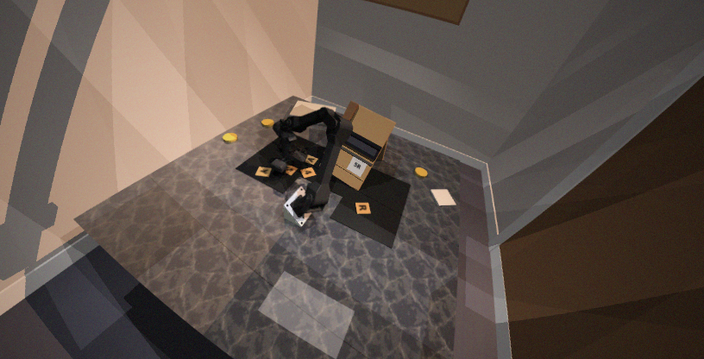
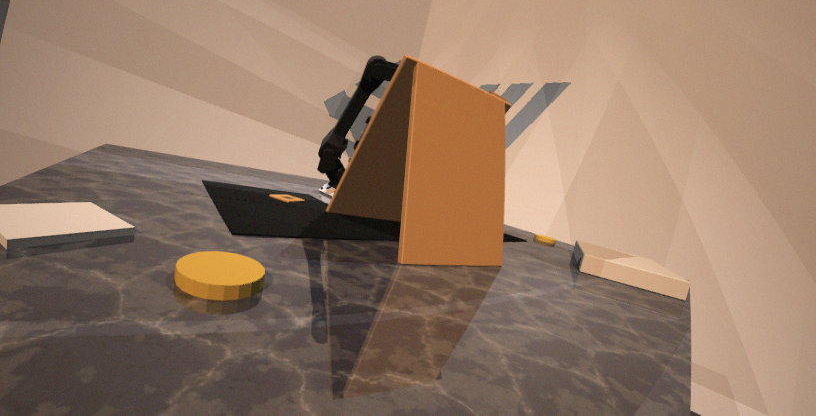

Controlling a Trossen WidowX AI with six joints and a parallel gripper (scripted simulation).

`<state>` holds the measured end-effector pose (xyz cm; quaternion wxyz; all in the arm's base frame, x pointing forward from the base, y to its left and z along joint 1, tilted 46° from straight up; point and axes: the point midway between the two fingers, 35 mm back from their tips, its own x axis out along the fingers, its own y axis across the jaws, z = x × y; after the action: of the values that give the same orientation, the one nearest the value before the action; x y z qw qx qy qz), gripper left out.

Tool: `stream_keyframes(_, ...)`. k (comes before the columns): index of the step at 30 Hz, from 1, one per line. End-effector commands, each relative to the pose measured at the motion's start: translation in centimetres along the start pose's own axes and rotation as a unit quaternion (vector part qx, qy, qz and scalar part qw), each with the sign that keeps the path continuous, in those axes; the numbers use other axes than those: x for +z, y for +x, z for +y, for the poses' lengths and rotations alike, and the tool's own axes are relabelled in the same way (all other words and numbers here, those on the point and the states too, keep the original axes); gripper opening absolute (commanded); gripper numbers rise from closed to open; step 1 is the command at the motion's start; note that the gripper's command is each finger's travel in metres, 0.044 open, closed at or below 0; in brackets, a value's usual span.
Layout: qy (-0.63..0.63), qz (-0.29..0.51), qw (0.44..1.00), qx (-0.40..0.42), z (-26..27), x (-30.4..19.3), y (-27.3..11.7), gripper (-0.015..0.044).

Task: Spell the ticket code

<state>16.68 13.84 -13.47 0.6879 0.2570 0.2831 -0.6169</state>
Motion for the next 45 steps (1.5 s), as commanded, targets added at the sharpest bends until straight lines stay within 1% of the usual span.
stream_keyframes(1, -0.002, -0.001, 1.000, 0.002, 0.1, 0.0, 0.1, 0.0340)
stream_keyframes(2, -0.002, -0.001, 1.000, 0.002, 0.1, 0.0, 0.1, 0.0340)
stream_keyframes(18, -0.002, -0.001, 1.000, 0.002, 0.0, 0.0, 0.1, 0.0233)
stream_keyframes(27, -0.002, -0.001, 1.000, 0.002, 0.0, 0.0, -0.6, 0.0000)
stream_keyframes(45, -0.002, -0.001, 1.000, 0.002, 0.1, 0.1, -1.7, 0.0000)
